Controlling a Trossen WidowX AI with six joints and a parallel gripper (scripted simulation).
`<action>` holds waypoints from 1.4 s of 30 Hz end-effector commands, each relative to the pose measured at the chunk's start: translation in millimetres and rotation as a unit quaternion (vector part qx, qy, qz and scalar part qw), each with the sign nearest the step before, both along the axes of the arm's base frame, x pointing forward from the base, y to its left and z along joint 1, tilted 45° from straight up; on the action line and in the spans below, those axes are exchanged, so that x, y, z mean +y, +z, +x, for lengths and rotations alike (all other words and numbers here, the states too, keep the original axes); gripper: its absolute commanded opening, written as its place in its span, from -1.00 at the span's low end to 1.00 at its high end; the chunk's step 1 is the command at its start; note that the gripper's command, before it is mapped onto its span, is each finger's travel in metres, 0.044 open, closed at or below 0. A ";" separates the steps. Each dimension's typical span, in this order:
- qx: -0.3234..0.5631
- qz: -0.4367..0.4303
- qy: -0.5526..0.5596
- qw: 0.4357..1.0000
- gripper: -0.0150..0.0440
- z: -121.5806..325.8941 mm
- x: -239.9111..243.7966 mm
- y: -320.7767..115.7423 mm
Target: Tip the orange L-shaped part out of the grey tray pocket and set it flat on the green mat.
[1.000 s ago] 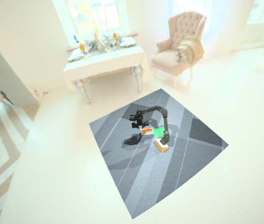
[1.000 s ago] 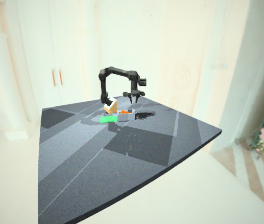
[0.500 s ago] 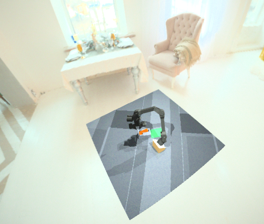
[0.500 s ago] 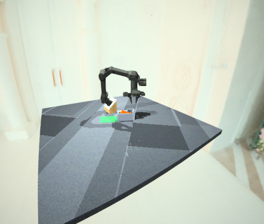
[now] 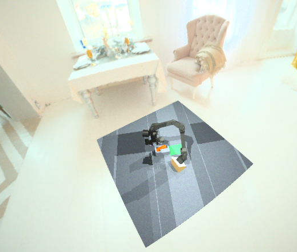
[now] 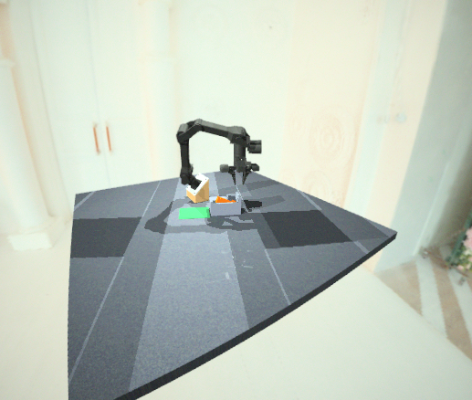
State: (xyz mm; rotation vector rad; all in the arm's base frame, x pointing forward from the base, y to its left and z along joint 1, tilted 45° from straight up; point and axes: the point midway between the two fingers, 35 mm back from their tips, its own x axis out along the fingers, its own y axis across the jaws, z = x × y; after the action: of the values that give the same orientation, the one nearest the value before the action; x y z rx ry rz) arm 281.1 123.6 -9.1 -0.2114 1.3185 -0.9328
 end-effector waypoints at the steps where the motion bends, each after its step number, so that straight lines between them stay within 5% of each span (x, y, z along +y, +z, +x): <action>1: 0.000 0.000 0.001 1.000 0.12 0.5 0.1 -0.2; 42: 0.000 0.000 -0.001 1.000 0.12 0.3 -5.0 -5.4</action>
State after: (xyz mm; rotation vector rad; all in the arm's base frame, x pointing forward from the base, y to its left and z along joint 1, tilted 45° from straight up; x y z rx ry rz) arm 281.6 123.6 -9.9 -0.2079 1.3171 -0.9307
